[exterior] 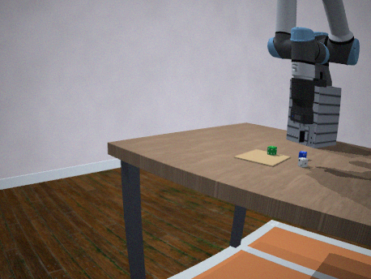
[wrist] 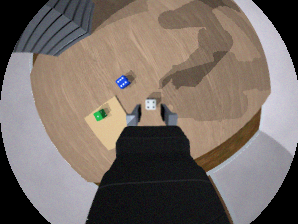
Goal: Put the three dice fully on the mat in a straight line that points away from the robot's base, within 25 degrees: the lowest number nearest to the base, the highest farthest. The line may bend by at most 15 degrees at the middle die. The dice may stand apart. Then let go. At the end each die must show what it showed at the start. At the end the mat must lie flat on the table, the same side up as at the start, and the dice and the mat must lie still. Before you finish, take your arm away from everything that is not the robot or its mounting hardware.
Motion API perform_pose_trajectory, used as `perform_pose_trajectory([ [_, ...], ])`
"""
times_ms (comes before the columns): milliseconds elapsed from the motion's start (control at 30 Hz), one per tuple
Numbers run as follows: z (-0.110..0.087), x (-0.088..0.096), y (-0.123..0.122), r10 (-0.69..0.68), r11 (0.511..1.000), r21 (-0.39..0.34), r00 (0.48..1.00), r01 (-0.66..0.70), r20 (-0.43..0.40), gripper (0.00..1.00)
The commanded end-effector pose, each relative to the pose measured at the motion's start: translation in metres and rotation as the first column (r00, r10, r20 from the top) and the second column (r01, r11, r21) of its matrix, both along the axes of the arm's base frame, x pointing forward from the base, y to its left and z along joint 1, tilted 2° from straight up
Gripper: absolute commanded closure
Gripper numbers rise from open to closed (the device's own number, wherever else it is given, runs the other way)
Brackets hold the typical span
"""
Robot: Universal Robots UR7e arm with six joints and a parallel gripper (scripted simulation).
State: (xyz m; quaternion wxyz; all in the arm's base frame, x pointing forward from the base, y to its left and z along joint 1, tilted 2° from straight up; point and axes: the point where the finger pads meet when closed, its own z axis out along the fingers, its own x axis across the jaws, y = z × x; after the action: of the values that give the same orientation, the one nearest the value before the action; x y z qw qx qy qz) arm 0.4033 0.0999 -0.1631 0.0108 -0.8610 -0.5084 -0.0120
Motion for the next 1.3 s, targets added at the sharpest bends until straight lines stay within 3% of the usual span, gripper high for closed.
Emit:
perform_pose_trajectory([
  [0, -0.008, 0.002, 0.0, 0.001, 1.0, -0.001, 1.0, -0.001, 0.005, 0.21],
  [700, -0.033, 0.003, 0.001, 0.001, 1.0, -0.001, 1.0, -0.001, 0.005, 0.21],
  [1267, -0.037, 0.002, 0.002, 0.001, 1.0, -0.001, 1.0, -0.001, 0.004, 0.21],
])
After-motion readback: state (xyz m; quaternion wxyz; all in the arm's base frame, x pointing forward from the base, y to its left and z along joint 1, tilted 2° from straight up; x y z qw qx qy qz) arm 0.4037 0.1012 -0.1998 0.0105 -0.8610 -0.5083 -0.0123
